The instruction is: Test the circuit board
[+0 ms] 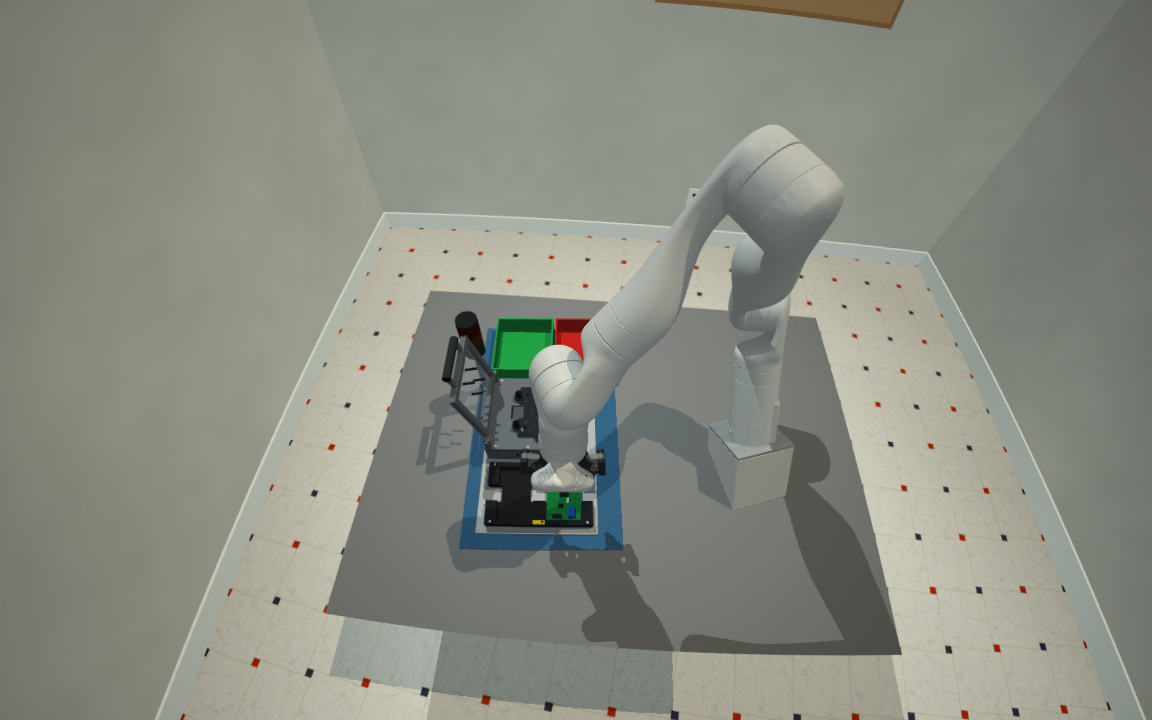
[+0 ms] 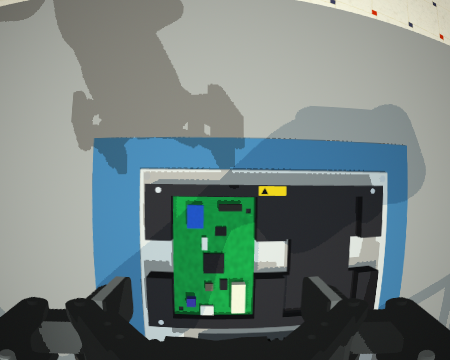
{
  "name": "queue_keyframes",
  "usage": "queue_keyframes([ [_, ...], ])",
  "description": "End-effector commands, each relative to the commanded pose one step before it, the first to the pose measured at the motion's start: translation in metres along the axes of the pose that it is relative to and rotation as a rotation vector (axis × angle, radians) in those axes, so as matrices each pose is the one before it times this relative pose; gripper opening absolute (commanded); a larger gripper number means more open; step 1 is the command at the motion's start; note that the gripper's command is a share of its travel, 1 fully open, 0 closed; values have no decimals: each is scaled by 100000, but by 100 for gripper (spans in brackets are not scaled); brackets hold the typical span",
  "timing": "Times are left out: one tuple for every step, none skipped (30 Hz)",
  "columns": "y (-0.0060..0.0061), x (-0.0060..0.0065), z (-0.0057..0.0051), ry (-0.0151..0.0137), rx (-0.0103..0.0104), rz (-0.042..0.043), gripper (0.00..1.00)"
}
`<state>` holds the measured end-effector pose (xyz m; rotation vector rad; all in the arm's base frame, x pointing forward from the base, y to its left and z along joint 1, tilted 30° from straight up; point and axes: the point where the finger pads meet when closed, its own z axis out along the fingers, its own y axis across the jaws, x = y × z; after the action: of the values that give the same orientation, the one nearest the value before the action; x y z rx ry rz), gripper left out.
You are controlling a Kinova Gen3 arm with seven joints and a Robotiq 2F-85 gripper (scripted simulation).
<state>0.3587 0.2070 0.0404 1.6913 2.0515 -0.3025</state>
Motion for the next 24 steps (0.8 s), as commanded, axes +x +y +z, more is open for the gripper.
queue_keyframes([
  [-155, -790, 2127, -1926, 1551, 995, 100],
  [0, 0, 0, 0, 0, 0, 100],
  [0, 0, 0, 0, 0, 0, 100],
  [0, 0, 471, 0, 0, 0, 100],
  [0, 0, 449, 0, 0, 0, 100],
  [0, 0, 426, 0, 0, 0, 100],
  [0, 0, 402, 0, 0, 0, 100],
  [0, 0, 377, 0, 0, 0, 100],
  [0, 0, 351, 0, 0, 0, 100],
  [0, 0, 324, 0, 0, 0, 100],
  [0, 0, 297, 0, 0, 0, 100],
  [0, 0, 270, 0, 0, 0, 100],
  [0, 0, 243, 0, 0, 0, 100],
  [0, 0, 216, 0, 0, 0, 100],
  [0, 0, 189, 0, 0, 0, 100],
  [0, 0, 163, 0, 0, 0, 100],
  [0, 0, 138, 0, 0, 0, 100],
  [0, 0, 114, 0, 0, 0, 100],
  [0, 0, 0, 0, 0, 0, 100],
  [0, 0, 0, 0, 0, 0, 100],
  [0, 0, 92, 0, 0, 0, 100],
  [0, 0, 71, 0, 0, 0, 100],
  [0, 0, 52, 0, 0, 0, 100],
  [0, 0, 36, 0, 0, 0, 100],
])
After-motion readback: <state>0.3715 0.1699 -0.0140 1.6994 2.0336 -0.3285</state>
